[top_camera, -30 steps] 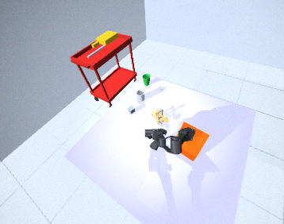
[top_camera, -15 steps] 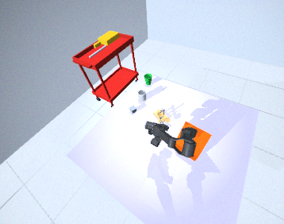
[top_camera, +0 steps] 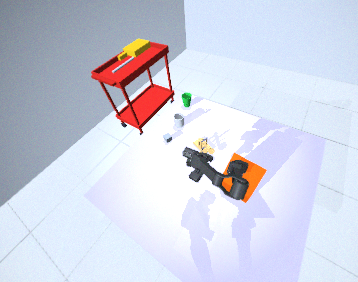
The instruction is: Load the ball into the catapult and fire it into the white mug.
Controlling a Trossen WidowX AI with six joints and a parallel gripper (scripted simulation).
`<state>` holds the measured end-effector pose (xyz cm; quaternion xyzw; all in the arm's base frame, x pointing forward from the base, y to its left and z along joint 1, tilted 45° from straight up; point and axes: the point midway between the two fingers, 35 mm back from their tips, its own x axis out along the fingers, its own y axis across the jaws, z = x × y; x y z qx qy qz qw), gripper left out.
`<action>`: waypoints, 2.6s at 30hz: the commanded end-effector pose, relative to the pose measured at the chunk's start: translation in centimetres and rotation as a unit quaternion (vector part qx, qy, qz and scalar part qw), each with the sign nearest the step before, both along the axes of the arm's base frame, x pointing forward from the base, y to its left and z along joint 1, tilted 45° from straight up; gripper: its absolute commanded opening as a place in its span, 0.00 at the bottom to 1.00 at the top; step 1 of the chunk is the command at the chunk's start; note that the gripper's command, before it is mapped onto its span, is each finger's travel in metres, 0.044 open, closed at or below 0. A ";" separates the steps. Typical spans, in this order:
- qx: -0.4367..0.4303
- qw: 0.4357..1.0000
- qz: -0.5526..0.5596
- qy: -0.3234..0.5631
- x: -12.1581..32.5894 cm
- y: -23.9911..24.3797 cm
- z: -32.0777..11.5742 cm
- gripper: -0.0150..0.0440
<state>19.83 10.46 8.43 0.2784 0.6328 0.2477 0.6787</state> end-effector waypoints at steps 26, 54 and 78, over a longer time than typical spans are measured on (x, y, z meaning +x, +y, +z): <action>-0.023 0.996 -0.001 0.083 5.2 -5.5 -5.0 0.25; 0.006 0.985 0.001 0.171 6.8 -11.3 -12.6 0.25; 0.048 0.973 -0.005 0.227 5.5 -13.4 -19.3 0.25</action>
